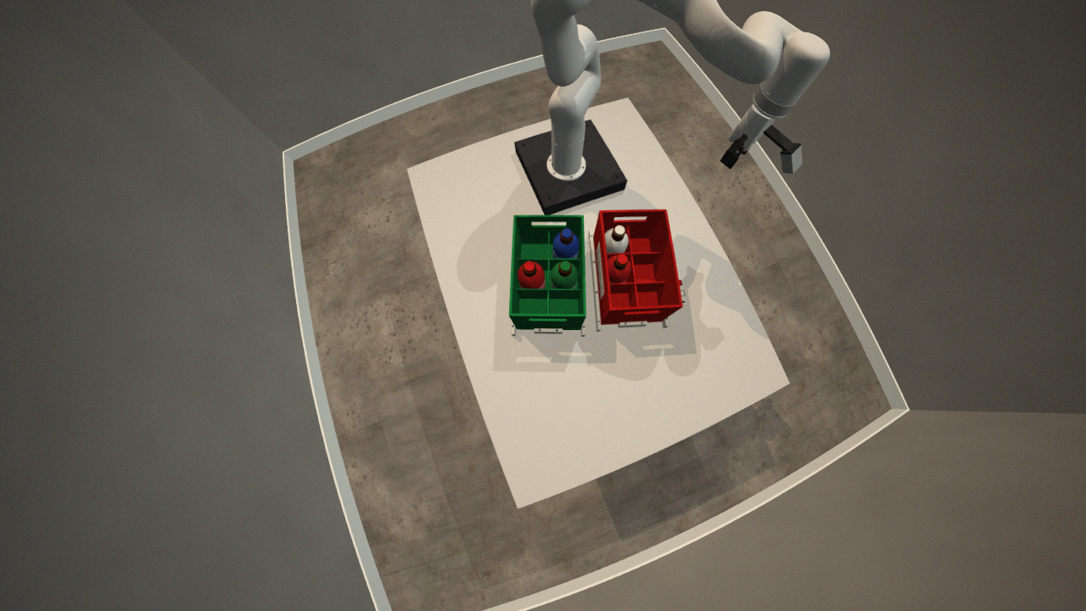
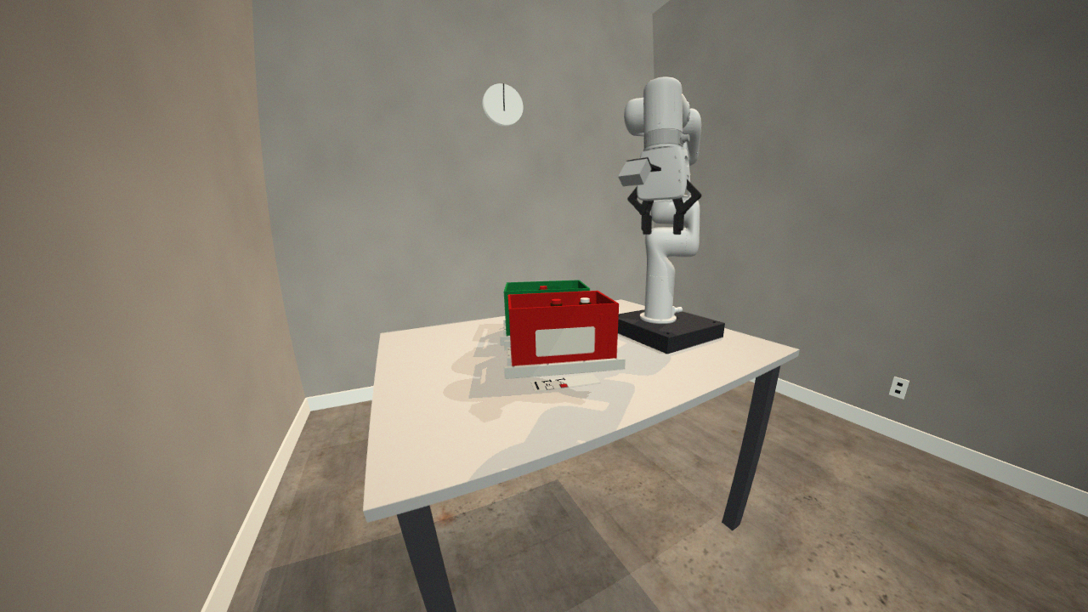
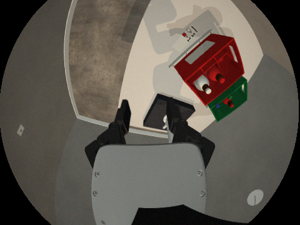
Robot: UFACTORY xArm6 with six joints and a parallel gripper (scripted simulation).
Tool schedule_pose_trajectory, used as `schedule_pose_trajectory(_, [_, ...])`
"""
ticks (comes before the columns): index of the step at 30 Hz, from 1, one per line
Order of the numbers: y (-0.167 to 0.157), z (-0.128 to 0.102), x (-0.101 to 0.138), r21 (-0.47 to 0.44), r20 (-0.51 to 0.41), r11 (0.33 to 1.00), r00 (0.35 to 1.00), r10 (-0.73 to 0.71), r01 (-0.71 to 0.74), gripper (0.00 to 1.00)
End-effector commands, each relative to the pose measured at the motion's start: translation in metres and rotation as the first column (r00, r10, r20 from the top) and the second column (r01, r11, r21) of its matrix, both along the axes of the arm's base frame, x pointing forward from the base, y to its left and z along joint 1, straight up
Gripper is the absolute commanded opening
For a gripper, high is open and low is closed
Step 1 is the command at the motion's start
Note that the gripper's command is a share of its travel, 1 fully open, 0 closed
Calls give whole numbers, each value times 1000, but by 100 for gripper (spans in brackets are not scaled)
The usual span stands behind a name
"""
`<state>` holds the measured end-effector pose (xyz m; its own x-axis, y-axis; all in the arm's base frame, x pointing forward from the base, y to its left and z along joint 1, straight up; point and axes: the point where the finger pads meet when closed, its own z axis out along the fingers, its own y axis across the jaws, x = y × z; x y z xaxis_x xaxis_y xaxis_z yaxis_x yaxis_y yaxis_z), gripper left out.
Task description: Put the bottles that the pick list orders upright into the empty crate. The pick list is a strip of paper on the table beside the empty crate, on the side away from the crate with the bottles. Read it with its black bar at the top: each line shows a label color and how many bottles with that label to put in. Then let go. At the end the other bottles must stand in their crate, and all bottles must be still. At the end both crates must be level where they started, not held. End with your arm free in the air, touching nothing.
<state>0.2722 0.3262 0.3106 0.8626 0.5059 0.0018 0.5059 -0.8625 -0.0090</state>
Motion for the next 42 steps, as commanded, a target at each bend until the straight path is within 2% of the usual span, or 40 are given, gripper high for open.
schedule_pose_trajectory(1, [20,10,-7,2,2,1000,1000,0,0,65])
schedule_pose_trajectory(7, [44,20,-17,2,2,1000,1000,0,0,65])
schedule_pose_trajectory(42, [43,20,-17,2,2,1000,1000,0,0,65])
